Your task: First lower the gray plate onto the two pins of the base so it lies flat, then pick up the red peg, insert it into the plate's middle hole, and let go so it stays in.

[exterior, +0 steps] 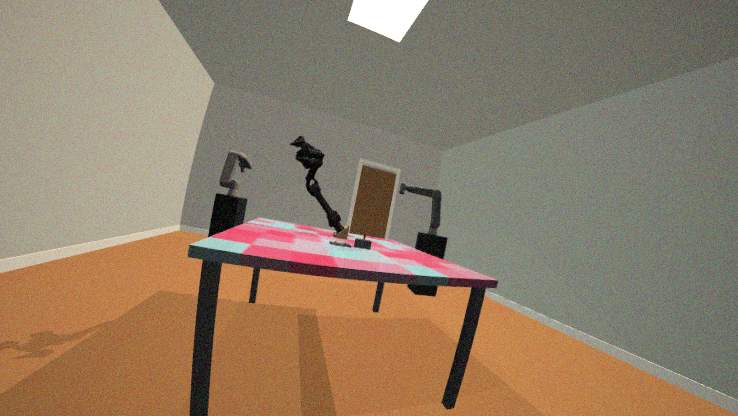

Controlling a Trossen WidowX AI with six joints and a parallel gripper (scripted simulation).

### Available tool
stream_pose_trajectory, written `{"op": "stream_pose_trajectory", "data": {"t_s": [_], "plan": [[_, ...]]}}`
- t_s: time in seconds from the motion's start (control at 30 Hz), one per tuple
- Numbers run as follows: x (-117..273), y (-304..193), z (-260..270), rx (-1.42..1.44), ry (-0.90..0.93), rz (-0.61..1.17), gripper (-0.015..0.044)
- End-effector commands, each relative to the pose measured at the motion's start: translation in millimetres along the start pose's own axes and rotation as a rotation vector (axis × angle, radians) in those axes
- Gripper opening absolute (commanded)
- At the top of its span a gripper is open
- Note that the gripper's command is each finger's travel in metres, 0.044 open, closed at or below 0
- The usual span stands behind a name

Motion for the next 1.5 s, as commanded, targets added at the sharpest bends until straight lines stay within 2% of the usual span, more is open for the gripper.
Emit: {"op": "stream_pose_trajectory", "data": {"t_s": [0.0,0.3,0.6,0.83,1.0,1.2,1.27,1.47], "plan": [[0.8,-25.5,-32.8,0.237,-0.067,0.08,0.044],[22.8,-84.7,-144.7,1.033,-0.257,0.404,0.044],[68.9,-104.8,-254.5,1.788,-0.38,0.844,0.044],[119.5,-95.0,-331.8,2.351,-0.43,1.335,0.044],[157.3,-75.0,-374.8,2.691,-0.441,1.79,0.044],[201.1,-41.4,-410.1,2.939,-0.438,2.546,0.044],[208.9,-34.4,-414.7,2.945,-0.438,2.729,0.044],[209.4,-34.6,-416.0,2.945,-0.438,2.753,0.044]]}}
Point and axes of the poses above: the point midway between the two fingers, 35 mm back from their tips, its own x axis back along the fingers, its own z axis across the jaws, y = z × x, the point moved 9 cm from there along x, back along the fingers, and after that the axes turned 11 degrees about -x, right-handed, at the moved point
